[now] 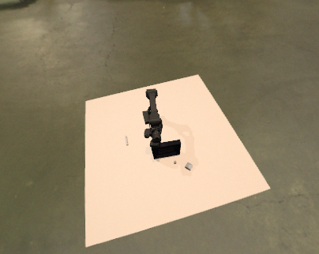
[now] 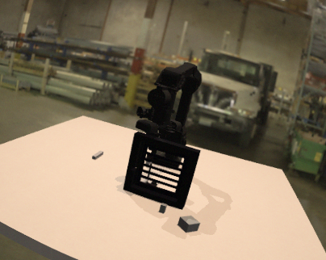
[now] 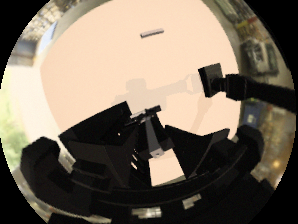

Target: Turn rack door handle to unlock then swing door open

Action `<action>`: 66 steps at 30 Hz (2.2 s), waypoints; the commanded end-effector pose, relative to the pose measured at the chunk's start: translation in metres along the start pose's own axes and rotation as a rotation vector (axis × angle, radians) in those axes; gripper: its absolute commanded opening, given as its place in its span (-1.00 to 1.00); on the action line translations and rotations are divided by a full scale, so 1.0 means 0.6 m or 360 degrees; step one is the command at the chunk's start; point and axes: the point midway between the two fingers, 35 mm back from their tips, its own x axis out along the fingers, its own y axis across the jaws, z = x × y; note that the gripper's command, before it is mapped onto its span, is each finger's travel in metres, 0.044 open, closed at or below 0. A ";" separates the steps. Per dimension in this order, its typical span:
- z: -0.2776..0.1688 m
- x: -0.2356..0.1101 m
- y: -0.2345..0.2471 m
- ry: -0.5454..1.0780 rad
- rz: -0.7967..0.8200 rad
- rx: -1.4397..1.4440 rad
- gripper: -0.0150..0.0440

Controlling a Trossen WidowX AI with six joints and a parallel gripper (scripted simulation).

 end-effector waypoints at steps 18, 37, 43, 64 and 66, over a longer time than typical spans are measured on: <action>-0.001 0.001 0.000 0.0010 0.0000 -0.1371 0.47; -0.001 0.001 0.000 0.0009 0.0005 -0.2869 0.47; -0.001 0.001 0.000 0.0009 0.0007 -0.3342 0.47; -0.001 0.001 0.000 0.0005 0.0014 -0.4998 0.47; -0.001 0.001 0.000 0.0005 0.0014 -0.5156 0.47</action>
